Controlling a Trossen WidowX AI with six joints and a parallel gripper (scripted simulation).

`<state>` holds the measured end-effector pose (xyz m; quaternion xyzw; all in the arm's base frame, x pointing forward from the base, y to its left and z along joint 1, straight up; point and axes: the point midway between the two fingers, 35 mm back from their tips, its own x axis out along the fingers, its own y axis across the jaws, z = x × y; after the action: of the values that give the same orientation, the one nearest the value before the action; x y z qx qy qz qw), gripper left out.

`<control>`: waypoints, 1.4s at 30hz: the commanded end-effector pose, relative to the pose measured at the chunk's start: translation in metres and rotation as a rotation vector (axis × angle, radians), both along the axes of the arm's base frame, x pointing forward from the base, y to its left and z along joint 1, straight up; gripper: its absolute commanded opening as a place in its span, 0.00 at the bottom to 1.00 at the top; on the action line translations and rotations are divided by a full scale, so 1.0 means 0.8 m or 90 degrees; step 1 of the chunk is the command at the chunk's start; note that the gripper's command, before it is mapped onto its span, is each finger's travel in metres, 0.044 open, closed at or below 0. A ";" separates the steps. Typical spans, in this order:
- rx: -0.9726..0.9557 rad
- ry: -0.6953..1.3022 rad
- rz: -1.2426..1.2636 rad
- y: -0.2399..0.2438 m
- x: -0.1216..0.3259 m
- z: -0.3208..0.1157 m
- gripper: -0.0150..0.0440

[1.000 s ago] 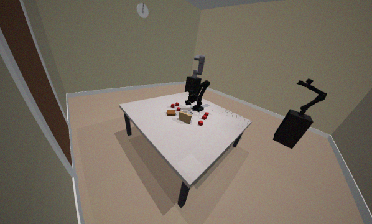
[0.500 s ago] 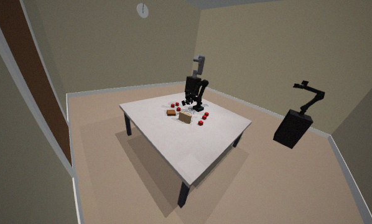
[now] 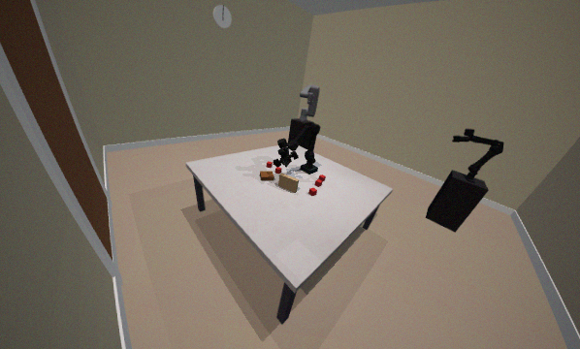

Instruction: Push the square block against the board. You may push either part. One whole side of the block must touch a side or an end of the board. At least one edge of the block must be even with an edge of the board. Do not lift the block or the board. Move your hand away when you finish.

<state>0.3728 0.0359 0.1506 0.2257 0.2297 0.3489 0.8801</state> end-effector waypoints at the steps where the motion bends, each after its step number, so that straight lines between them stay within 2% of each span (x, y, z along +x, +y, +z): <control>1: -0.025 0.038 -0.011 0.005 0.026 -0.002 0.25; 11: -0.109 0.173 -0.042 0.023 0.079 -0.014 0.25; 20: -0.216 0.291 -0.052 0.045 0.101 -0.024 0.25; 30: -0.369 0.407 -0.042 0.068 0.099 -0.028 0.25; 42: -0.593 0.515 0.000 0.086 0.067 -0.015 0.25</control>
<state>0.4320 0.1028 0.1345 -0.0354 0.6578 0.1077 0.7446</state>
